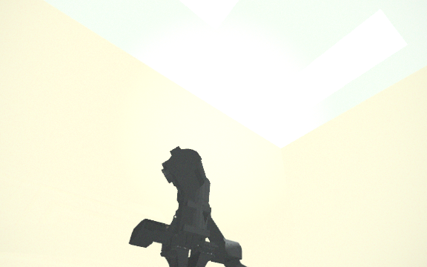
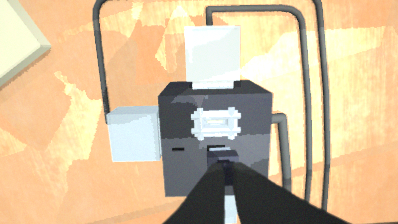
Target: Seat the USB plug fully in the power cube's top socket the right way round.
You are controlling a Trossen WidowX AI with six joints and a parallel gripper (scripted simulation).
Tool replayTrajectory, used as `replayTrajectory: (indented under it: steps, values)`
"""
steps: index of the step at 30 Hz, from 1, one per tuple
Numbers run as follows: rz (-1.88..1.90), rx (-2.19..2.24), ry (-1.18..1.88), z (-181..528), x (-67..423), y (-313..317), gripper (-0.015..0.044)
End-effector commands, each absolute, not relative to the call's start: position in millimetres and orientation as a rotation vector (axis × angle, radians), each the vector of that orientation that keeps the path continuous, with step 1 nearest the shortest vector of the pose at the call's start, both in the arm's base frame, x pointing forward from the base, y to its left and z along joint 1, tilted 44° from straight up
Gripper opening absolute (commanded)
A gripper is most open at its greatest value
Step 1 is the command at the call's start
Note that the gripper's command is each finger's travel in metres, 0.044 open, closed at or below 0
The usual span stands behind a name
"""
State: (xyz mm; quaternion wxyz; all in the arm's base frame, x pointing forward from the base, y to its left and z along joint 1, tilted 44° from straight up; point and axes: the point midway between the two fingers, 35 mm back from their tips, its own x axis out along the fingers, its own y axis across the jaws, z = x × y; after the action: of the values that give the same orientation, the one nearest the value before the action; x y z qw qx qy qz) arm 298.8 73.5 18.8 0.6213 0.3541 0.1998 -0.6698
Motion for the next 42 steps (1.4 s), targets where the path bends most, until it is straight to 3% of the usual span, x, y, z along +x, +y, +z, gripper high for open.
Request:
replayTrajectory:
  steps: [1, 42]
  values:
    - [-1.542, 0.812, 0.45, 18.7, 298.6, 72.3, 0.0]
    - [-1.553, 0.796, 0.424, 17.1, 298.2, 67.1, 0.0]
